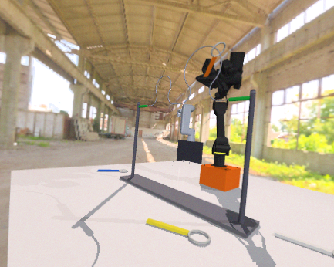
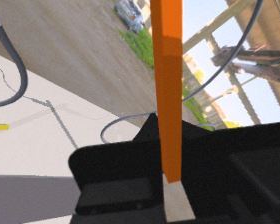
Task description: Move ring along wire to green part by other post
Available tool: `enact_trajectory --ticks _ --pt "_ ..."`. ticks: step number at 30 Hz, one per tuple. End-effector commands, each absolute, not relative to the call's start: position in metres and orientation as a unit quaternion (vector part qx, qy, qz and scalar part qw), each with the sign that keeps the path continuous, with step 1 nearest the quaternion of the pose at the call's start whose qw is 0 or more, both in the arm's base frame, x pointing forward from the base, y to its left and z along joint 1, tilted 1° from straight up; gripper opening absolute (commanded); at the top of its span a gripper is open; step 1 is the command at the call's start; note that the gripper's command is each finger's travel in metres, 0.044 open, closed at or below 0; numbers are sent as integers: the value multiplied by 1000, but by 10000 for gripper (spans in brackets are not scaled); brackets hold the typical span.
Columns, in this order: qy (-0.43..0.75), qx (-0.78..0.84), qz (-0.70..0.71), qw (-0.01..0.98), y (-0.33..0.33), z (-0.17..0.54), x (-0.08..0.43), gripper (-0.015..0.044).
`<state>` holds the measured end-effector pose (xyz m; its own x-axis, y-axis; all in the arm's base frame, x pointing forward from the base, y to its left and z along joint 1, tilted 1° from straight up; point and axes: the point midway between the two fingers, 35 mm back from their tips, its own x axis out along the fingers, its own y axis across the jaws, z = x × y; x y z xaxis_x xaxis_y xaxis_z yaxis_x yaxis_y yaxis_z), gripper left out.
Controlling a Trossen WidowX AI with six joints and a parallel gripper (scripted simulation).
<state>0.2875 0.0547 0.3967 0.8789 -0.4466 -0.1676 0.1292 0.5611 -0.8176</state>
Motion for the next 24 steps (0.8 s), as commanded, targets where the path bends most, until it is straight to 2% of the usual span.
enact_trajectory --ticks 1,24 --pt "179 -466 -174 849 53 396 287 -150" --pt "153 -582 -202 773 49 405 287 -150"
